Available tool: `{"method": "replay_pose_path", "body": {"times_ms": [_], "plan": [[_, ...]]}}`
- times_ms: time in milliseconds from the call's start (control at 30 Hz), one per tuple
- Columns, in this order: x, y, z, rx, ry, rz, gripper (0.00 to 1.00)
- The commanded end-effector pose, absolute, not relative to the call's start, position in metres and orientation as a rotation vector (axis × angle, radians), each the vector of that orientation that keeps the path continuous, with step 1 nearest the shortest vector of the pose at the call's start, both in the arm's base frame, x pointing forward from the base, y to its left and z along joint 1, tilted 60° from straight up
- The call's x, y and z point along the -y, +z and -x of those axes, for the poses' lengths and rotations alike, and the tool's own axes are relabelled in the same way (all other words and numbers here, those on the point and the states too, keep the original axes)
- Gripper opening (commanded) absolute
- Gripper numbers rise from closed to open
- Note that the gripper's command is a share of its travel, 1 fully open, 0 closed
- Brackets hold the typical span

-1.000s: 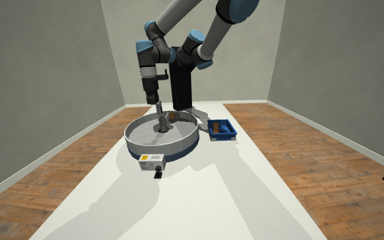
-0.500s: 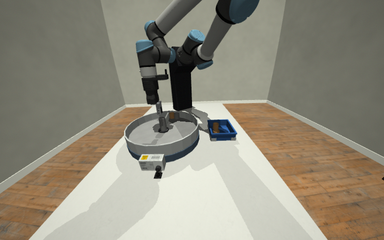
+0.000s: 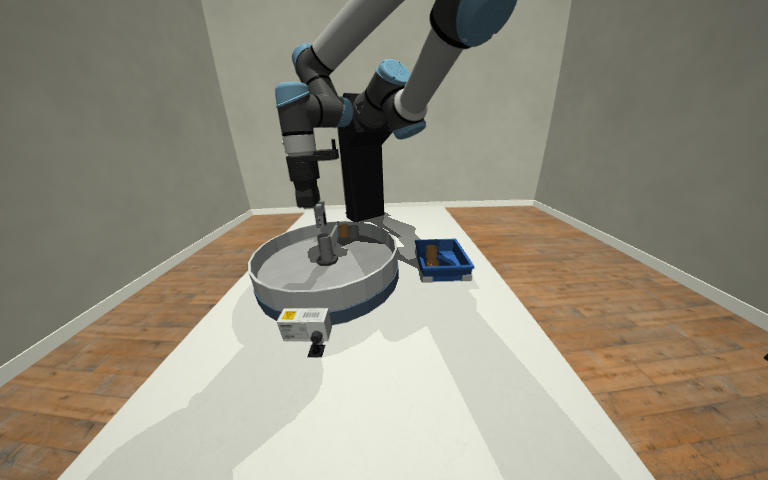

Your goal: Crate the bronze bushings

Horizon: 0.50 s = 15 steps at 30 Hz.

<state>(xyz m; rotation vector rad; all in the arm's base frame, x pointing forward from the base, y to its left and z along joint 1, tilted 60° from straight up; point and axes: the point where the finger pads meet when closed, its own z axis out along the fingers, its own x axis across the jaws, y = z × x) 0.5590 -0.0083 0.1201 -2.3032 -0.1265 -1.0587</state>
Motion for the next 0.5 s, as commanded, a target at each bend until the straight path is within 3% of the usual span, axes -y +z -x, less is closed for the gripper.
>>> {"method": "replay_pose_path", "body": {"times_ms": [0, 367, 467], "plan": [[-0.003, 0.095, -0.538, 0.122, -1.057, 2.303, 0.45], [-0.003, 0.095, -0.538, 0.122, -1.057, 2.303, 0.45], [-0.012, 0.075, -0.521, 0.122, -1.055, 2.302, 0.45]]}}
